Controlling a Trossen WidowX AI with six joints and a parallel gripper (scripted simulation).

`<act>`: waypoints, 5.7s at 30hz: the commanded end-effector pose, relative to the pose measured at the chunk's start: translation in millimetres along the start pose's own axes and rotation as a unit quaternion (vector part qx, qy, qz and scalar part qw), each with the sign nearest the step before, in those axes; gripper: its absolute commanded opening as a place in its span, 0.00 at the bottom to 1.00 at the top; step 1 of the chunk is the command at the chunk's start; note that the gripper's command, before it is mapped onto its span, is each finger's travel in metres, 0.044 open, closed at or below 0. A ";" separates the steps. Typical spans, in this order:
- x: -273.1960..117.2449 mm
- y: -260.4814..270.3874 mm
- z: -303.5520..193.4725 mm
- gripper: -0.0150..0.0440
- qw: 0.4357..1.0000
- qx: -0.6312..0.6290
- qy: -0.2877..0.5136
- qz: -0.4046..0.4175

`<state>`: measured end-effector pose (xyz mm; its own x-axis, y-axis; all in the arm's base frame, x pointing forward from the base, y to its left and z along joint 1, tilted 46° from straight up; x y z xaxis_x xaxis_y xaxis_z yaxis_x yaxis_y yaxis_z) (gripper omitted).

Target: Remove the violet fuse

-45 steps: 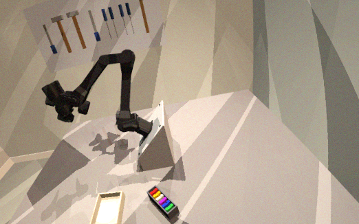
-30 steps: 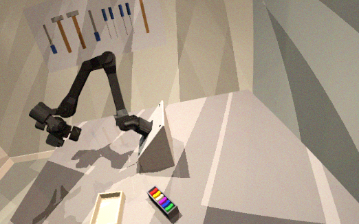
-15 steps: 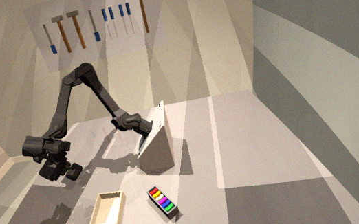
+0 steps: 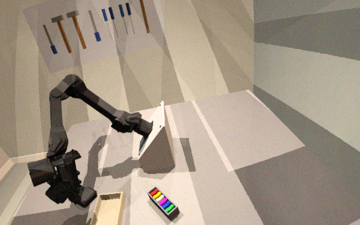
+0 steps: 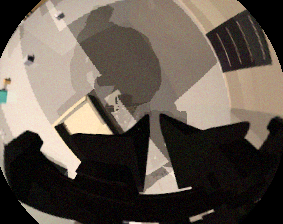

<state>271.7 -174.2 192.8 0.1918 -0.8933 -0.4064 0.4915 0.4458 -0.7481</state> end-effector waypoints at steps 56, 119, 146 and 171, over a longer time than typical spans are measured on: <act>-101.8 265.1 -116.5 0.36 0.954 0.236 0.159 0.094; -78.5 270.5 -122.8 0.25 0.954 0.237 0.160 0.094; -90.9 267.7 -119.1 0.25 0.954 0.237 0.159 0.094; -102.3 264.7 -116.0 0.25 0.954 0.236 0.159 0.094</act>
<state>283.7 40.1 -25.8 0.0849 -0.7058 -0.7033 0.8146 0.4557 -0.3588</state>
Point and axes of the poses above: the point midway between the two fingers, 35 mm back from their tips, its own x axis out along the fingers, its own y axis across the jaws, z = x × y, the point moved 3 cm from there along -x, back along the fingers, and after that the axes turned 4 degrees about x, right-handed, at the moved point
